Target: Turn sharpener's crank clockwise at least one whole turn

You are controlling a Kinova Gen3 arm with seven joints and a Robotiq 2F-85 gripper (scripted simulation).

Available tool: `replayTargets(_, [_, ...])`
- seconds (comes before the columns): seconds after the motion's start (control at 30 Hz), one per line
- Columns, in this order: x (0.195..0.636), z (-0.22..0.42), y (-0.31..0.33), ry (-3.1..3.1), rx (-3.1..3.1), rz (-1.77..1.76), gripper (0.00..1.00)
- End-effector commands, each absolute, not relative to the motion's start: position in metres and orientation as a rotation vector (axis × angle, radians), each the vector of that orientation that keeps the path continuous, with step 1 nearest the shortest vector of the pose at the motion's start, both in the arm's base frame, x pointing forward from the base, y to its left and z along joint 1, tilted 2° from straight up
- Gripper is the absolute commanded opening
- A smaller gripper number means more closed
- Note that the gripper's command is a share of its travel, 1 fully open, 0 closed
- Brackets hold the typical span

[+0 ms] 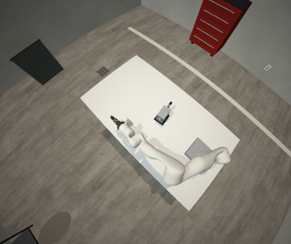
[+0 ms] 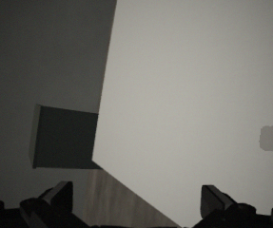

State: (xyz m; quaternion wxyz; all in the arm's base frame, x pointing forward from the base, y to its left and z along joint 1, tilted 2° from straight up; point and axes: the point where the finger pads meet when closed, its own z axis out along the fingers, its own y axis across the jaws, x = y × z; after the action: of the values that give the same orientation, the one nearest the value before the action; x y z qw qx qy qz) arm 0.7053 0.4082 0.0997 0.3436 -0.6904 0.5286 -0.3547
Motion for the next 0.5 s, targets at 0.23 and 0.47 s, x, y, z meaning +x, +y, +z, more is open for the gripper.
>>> replayTargets(0.23, [0.735, 0.098, 0.293, 1.525, -1.982, -0.746, 1.0])
replayTargets(0.47, [0.726, 0.097, 0.233, 1.588, -2.107, -0.632, 1.0])
